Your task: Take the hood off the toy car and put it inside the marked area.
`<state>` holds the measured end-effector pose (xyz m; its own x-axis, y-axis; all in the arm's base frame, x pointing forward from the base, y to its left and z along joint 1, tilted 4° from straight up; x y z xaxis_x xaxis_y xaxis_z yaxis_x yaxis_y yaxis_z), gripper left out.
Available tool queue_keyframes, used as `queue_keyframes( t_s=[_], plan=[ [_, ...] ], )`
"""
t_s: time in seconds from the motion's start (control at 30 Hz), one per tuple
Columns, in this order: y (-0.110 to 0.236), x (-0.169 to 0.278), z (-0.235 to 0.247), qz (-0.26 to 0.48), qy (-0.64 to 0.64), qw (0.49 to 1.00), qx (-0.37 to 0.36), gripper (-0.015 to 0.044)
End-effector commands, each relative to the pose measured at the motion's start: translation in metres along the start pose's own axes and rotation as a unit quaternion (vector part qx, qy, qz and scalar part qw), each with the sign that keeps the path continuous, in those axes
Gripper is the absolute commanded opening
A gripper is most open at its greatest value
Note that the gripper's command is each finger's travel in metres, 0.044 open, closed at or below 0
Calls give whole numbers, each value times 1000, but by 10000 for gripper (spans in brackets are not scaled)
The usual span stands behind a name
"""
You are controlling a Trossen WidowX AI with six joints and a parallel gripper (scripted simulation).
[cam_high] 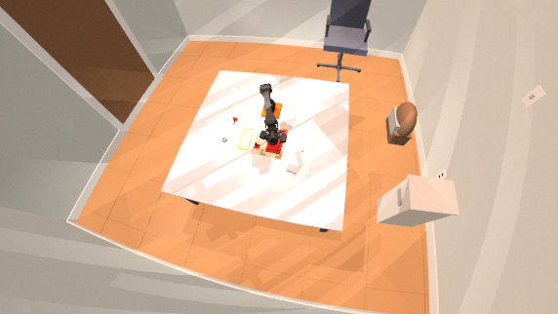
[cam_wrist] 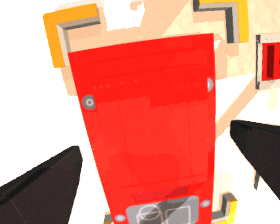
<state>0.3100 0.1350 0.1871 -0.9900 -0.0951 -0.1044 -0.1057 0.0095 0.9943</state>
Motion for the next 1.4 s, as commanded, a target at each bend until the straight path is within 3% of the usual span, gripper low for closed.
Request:
queue_keyframes(
  t_s=[0.0,1.37],
  plan=[
    [-8,1,-1,7,2,1000,5,440],
    [-24,1,-1,7,2,1000,5,440]
  ],
)
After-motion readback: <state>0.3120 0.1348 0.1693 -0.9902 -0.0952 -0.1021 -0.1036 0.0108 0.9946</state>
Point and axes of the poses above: the point midway between the two fingers, 35 mm back from their tips, its own y axis back along the fingers, its own z axis across the jaws, x = y × z, the point moved 8 cm from there along y, back along the fingers, and after that the axes turned 3 degrees about y, right-handed, at the moved point
